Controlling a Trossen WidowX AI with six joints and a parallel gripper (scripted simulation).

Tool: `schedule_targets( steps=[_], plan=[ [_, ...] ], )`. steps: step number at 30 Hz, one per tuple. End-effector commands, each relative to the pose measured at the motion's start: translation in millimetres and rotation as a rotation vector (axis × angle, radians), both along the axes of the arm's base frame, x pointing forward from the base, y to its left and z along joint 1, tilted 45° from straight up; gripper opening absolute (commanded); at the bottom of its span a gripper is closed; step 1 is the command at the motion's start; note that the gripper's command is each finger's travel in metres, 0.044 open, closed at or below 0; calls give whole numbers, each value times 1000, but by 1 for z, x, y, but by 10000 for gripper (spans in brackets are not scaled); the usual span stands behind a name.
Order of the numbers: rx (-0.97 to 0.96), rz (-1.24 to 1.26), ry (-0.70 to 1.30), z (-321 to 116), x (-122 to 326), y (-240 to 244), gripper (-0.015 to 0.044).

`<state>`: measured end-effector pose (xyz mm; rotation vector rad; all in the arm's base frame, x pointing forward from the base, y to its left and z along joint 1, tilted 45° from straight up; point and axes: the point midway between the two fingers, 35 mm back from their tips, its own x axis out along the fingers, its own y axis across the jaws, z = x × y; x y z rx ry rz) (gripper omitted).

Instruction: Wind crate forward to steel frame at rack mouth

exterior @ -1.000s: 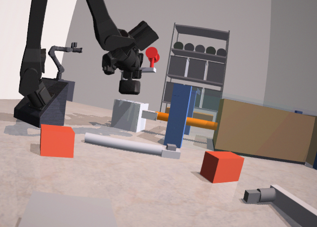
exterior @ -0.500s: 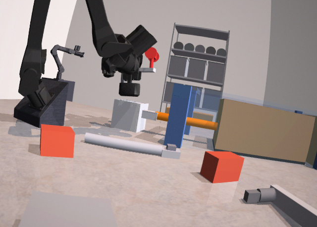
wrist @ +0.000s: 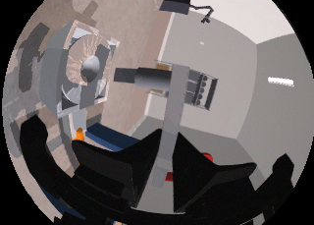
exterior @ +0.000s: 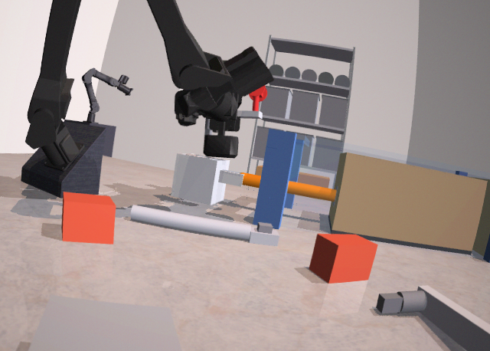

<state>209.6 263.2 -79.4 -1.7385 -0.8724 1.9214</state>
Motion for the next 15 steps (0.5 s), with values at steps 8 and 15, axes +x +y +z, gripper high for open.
schedule_targets(
  steps=[8,15],
  plan=[
    [41,-64,93,-12,4,-5,0],
    [40,-64,93,-16,4,-9,0]
  ],
)
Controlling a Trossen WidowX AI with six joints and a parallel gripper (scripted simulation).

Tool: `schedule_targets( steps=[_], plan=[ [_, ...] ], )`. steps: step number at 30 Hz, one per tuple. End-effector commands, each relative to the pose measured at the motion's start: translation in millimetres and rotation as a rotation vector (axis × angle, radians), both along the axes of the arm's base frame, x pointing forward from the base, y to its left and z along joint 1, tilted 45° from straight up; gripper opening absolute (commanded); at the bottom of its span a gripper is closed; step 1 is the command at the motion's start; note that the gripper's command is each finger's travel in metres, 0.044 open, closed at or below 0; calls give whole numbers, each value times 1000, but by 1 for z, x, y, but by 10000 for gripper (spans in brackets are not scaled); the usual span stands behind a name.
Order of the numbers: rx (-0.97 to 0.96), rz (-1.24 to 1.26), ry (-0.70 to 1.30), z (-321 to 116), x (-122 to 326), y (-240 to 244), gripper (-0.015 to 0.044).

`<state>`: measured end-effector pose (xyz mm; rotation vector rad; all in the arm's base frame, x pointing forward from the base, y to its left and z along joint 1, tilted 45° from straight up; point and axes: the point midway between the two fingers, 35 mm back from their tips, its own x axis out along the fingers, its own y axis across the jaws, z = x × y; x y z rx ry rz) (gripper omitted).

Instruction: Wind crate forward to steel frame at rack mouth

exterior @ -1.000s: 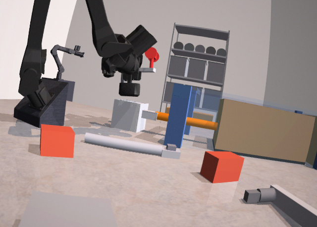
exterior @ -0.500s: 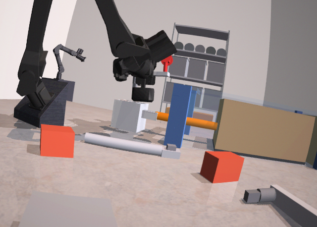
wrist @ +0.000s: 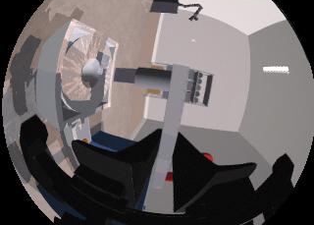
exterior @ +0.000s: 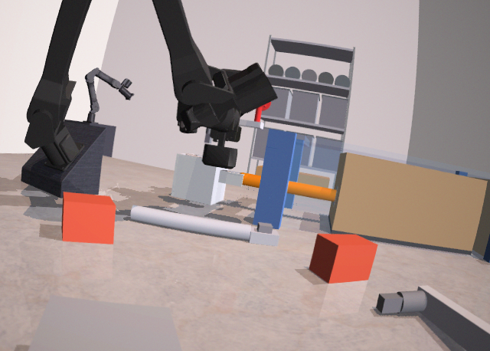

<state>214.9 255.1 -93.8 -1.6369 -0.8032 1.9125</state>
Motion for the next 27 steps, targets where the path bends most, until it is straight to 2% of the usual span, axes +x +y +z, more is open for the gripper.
schedule_targets(
  steps=[1,27],
  plan=[
    [8,0,10,-3,-1,-2,0],
    [9,-1,9,-14,-1,-17,0]
  ],
)
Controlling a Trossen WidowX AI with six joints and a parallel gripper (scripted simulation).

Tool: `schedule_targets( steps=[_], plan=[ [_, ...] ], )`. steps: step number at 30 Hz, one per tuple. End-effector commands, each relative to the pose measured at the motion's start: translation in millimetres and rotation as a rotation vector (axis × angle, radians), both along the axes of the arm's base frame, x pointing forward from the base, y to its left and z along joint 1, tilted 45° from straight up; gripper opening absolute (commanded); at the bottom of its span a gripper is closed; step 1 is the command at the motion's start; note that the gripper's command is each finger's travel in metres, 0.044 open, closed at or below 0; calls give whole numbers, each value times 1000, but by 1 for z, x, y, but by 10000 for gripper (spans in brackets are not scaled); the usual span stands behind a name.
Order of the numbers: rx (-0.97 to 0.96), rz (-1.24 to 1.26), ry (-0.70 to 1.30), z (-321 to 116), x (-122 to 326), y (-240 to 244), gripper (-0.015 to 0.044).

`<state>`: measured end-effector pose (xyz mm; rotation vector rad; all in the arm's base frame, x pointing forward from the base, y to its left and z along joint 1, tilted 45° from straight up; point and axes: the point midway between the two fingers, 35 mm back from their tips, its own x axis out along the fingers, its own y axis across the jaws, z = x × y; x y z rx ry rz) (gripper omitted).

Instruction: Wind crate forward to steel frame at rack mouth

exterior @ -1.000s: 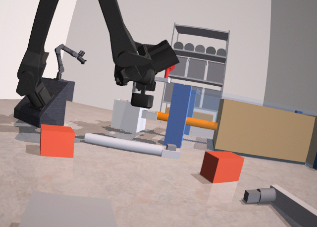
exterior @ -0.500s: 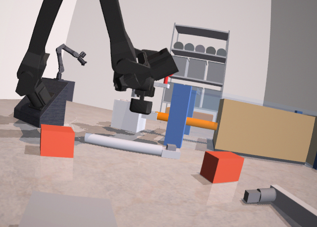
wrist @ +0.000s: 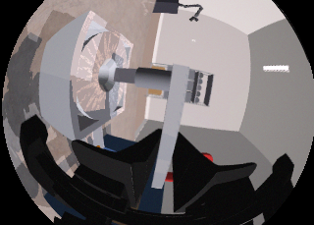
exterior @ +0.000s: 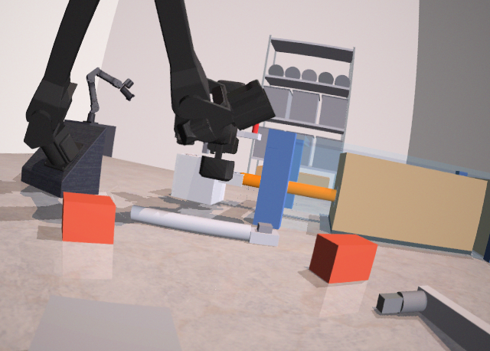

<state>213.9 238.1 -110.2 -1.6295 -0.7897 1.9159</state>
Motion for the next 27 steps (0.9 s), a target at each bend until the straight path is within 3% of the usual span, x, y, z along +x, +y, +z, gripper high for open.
schedule_targets(
  steps=[1,27],
  plan=[
    [12,6,-1,2,0,-1,0],
    [11,-3,-10,-3,0,-13,0]
  ],
)
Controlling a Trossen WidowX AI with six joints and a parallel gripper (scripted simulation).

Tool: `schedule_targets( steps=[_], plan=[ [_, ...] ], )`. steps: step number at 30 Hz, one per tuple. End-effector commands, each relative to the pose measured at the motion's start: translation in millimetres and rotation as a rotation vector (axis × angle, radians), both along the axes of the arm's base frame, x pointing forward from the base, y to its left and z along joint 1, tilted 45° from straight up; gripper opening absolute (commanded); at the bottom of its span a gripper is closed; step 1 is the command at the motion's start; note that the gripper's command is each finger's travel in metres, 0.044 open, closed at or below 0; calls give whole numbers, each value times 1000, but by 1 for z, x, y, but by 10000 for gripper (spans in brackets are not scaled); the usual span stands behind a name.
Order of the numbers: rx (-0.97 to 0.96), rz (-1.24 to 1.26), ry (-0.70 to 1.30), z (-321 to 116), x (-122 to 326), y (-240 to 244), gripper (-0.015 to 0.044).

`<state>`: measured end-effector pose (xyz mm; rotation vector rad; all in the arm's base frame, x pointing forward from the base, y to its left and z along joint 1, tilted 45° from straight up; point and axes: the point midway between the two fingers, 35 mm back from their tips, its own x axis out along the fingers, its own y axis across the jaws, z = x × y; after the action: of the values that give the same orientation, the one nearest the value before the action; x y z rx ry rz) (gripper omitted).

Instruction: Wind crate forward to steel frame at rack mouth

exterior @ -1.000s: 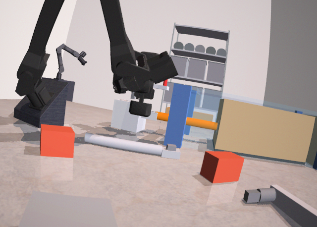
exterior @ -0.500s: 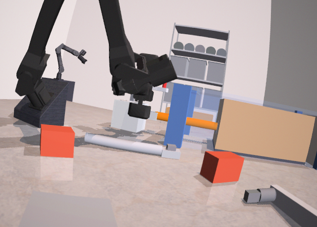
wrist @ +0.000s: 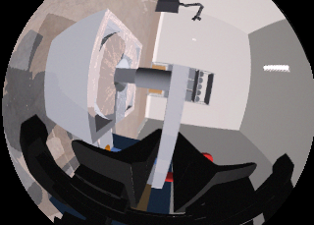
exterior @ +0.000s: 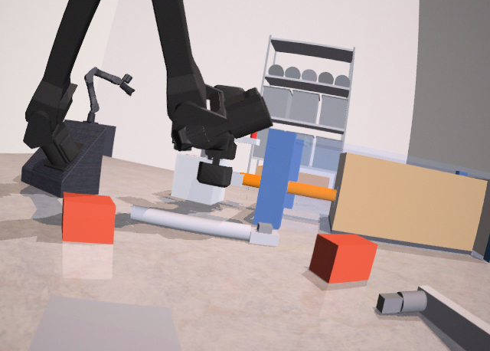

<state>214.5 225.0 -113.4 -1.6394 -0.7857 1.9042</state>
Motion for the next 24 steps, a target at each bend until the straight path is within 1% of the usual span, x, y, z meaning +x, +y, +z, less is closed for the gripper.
schedule_targets(
  steps=[1,24],
  plan=[
    [11,5,-2,-1,-1,0,0],
    [1,-1,-1,-4,-2,-2,0]
  ],
)
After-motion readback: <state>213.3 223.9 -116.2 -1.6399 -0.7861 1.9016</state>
